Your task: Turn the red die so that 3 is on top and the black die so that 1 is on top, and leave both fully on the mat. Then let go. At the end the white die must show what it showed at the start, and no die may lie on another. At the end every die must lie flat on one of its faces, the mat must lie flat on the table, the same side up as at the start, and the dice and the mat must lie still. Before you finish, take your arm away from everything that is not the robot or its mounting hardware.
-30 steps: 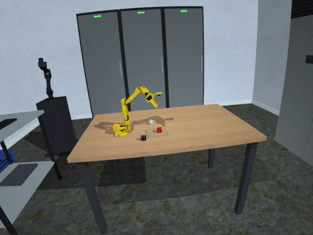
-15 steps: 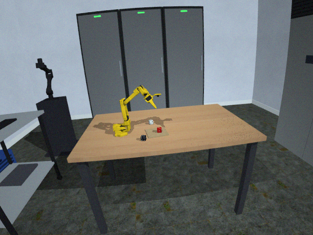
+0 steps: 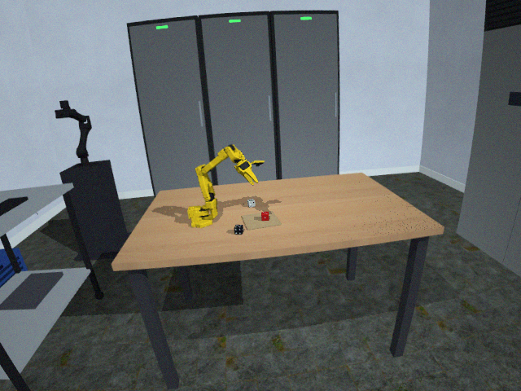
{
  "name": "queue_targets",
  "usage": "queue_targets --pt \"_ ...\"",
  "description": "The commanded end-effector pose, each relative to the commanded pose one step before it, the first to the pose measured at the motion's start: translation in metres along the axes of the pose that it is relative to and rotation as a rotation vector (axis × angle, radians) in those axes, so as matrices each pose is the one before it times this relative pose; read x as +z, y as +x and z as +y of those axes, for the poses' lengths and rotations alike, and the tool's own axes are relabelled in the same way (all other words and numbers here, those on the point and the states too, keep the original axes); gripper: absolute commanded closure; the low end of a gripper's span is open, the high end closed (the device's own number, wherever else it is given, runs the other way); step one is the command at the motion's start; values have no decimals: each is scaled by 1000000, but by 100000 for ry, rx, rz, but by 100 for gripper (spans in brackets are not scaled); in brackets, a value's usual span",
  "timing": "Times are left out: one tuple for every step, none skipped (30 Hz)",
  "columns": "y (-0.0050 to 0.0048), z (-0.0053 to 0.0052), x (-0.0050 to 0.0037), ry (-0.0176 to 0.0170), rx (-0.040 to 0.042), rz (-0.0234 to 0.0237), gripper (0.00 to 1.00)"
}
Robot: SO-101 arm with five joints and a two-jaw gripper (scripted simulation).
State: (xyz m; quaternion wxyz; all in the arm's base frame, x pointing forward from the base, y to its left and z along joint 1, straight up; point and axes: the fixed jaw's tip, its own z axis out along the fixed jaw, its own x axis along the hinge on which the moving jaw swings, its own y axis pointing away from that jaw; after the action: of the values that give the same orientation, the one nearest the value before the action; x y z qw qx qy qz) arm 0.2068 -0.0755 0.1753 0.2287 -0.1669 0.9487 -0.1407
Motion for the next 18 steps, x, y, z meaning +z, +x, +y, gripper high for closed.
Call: queue_targets --pt "10156 -9198 -6997 6959 -12771 -2344 65" --pt "3734 -669 199 303 -3256 800 65" --pt "3778 -499 216 264 -3270 813 65" --pt "3805 -317 232 227 -3282 828 65" --pt "3813 -139 248 191 -3287 835 65" --pt "0 0 0 0 0 0 65" --pt "0 0 0 0 0 0 65" --pt "3805 38 268 149 -3285 839 65" --pt "3781 218 287 111 -3275 839 65" --pt "3745 392 297 74 -3262 840 65" --pt "3684 567 312 32 -3240 831 65" --pt "3611 725 332 -1 -3212 825 65" --pt "3532 878 346 -43 -3178 815 65" --pt "3429 1026 351 -75 -3137 796 65" --pt "3324 1157 368 -107 -3093 780 65" --pt "3203 1276 377 -138 -3040 761 65" --pt "3074 1385 384 -166 -2984 736 65" --pt "2939 1473 396 -194 -2921 714 65"
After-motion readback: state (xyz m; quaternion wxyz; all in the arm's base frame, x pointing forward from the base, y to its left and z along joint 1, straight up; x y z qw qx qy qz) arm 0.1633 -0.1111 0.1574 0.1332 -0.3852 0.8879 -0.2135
